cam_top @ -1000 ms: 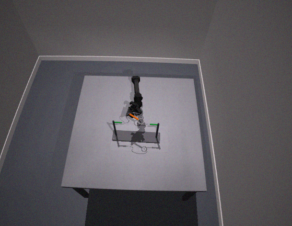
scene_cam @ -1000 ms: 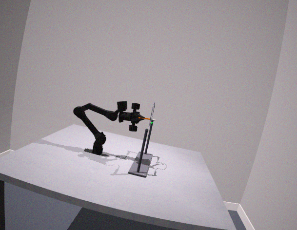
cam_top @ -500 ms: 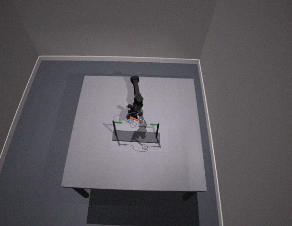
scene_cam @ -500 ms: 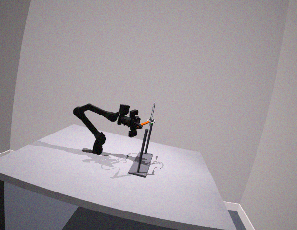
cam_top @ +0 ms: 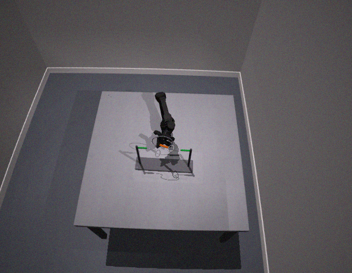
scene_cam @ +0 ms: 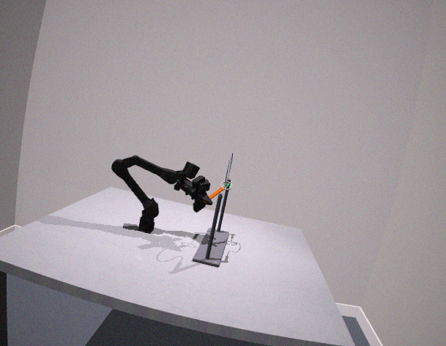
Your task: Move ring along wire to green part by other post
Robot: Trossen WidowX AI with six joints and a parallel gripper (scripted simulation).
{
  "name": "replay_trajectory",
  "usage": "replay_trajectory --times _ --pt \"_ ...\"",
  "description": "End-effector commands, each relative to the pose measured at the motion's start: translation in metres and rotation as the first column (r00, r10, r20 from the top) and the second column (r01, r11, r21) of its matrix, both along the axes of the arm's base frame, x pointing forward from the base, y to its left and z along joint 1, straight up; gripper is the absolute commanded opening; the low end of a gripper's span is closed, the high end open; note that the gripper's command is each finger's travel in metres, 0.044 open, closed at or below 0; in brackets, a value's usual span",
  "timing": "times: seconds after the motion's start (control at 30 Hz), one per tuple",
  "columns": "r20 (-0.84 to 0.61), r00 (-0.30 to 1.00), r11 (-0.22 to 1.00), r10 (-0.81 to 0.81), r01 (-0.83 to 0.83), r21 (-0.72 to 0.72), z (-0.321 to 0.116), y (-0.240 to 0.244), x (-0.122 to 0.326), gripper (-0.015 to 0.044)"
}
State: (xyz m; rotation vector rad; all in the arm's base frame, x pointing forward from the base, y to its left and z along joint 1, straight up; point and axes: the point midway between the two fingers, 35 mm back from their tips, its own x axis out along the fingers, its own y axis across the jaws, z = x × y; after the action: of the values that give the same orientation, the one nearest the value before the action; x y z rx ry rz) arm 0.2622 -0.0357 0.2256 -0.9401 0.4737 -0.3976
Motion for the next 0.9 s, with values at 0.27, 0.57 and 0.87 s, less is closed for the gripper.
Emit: replay_trajectory --times 0.27,0.57,0.87 --pt "0.010 1.000 0.955 -0.005 0.002 0.296 -0.031 0.031 0.001 -0.0150" --pt "0.016 1.000 0.871 -0.005 -0.004 0.492 -0.048 0.059 0.002 -0.0150" --pt "0.022 1.000 0.765 -0.006 -0.009 0.644 -0.058 0.087 0.003 -0.0150"
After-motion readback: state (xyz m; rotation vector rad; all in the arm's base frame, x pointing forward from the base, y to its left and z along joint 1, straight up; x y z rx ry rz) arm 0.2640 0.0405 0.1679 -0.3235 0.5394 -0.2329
